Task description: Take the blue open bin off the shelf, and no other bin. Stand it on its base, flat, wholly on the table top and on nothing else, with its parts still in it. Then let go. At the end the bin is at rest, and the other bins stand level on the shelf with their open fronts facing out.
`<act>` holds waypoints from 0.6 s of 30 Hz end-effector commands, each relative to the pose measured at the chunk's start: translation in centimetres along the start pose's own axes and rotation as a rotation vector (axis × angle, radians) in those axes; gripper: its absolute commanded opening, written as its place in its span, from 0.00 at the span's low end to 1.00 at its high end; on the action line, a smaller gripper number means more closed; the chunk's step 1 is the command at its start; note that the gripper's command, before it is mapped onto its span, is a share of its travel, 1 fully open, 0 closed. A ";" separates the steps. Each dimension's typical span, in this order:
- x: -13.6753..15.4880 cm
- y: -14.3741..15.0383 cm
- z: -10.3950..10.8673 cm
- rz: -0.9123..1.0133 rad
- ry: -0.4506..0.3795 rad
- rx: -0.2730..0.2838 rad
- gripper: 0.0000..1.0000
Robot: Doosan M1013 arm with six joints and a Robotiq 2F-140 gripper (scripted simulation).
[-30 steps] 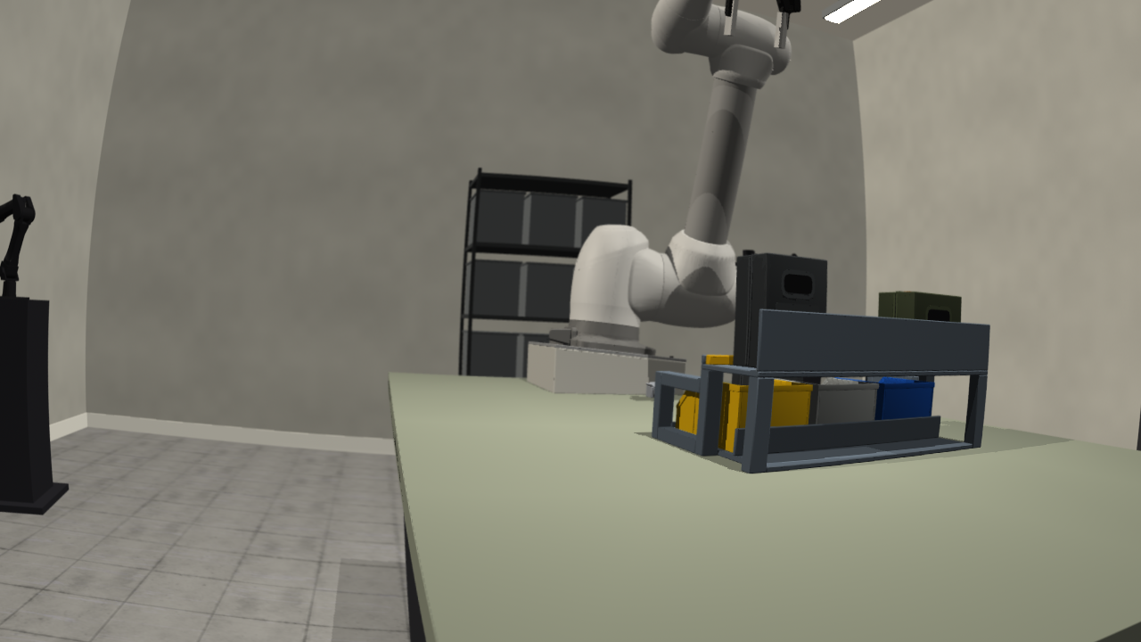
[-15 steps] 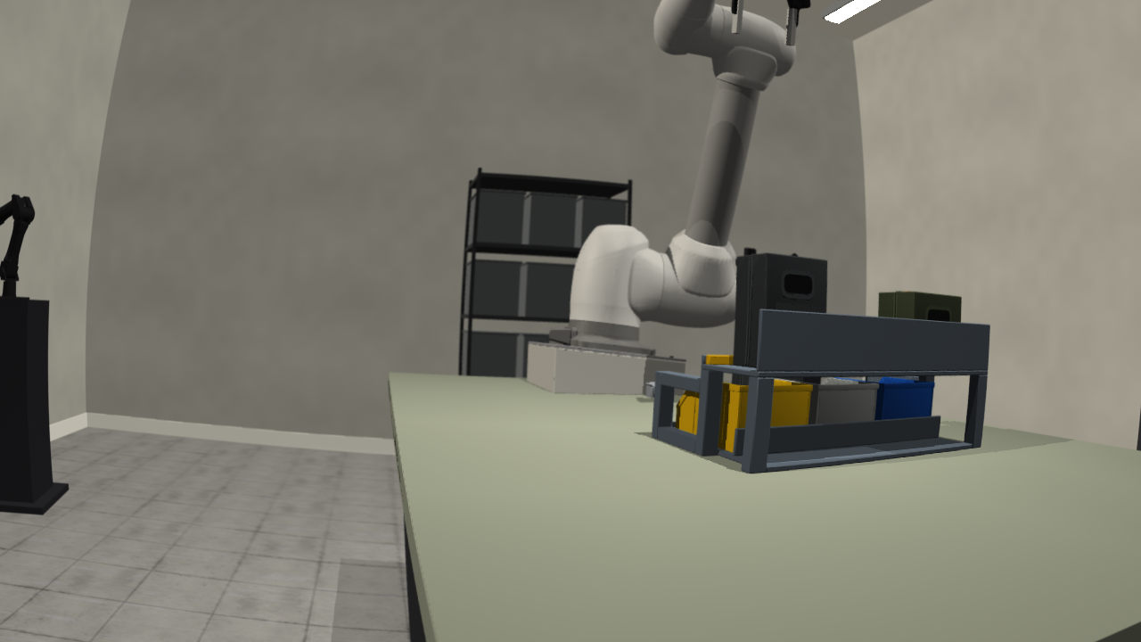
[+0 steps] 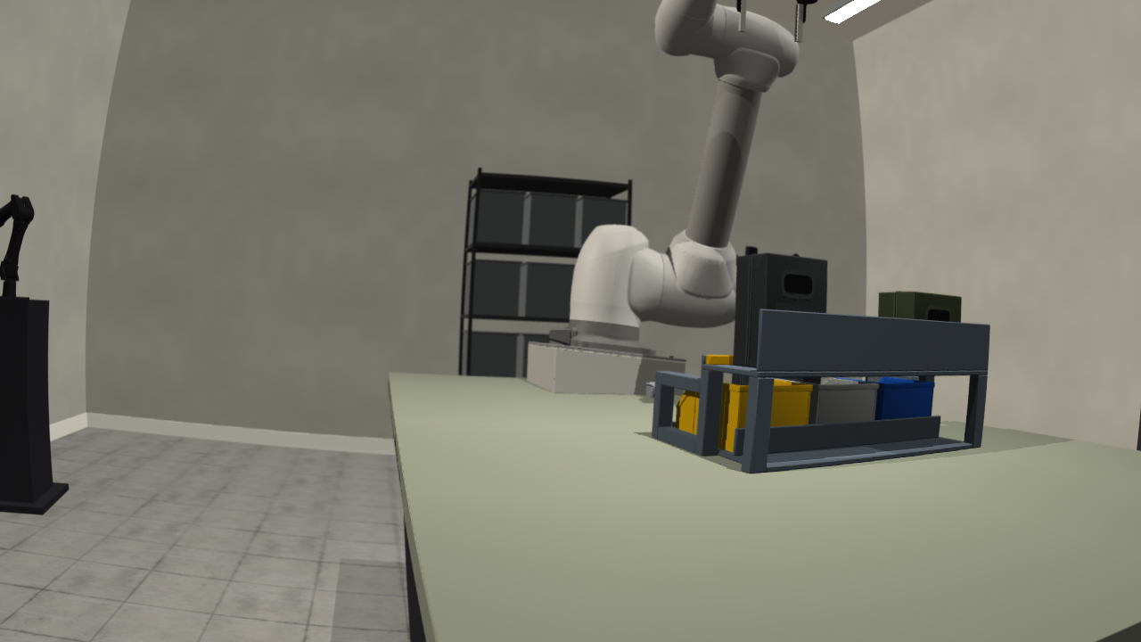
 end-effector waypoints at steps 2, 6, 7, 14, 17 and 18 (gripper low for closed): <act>0.4 0.4 -0.2 -0.195 -0.005 -0.034 0.57; 0.4 0.4 -0.2 -0.195 -0.005 -0.034 0.57; 0.4 0.4 -0.2 -0.195 -0.005 -0.034 0.57; 0.5 0.5 -0.2 -0.245 -0.006 -0.043 0.57; 0.7 0.8 -0.2 -0.399 -0.010 -0.070 0.57; 0.8 0.9 -0.3 -0.450 -0.012 -0.078 0.57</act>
Point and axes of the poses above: the point where the finger pads meet when closed, its own z axis back along the fingers, its own y axis across the jaws, x = y × z, the point moved 6 cm from there along z, back along the fingers, and after that the axes turned 7 degrees about -z, right-handed, at the moved point
